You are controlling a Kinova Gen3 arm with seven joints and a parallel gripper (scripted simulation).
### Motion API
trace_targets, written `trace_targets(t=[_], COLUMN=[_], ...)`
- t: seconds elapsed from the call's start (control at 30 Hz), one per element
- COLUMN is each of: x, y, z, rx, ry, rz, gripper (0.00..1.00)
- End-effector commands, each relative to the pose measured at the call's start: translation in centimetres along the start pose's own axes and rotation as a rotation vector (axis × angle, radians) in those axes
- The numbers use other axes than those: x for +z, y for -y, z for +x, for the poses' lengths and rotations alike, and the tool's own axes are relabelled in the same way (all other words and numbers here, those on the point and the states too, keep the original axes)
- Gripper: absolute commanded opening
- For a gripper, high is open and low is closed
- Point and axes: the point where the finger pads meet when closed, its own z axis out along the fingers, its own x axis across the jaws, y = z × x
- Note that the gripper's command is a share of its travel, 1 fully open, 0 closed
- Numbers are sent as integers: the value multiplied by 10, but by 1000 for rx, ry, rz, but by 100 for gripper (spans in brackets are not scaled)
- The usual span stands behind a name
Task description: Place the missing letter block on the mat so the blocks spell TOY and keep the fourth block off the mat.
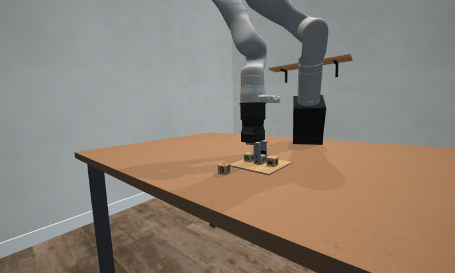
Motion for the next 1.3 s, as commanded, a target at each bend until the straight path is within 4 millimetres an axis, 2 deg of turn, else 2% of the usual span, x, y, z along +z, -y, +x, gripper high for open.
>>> trace_targets(t=[0.0, 0.03, 0.07, 0.13, 0.17, 0.23, 0.27, 0.33, 0.37, 0.5, 0.53, 1.07, 1.27], x=[0, 0, 0, 0, 0, 0, 0, 0, 0, 0, 0, -1, -8], y=[0, 0, 0, 0, 0, 0, 0, 0, 0, 0, 0, 0, 0], z=[0, 0, 0, 0, 0, 0, 0, 0, 0, 0, 0, 0, 0], rx=[0, 0, 0, 0, 0, 0, 0, 0, 0, 0, 0, 0, 0], ry=[-1, -1, -1, -1, -1, -1, -1, -1, -1, -1, -1, -1, -1], rz=[-1, -1, -1, -1, -1, -1, -1, -1, -1, -1, -1, -1, -1], gripper=[49, 49, 55, 55, 61, 61, 67, 67, 73, 73, 79, 79, 79])
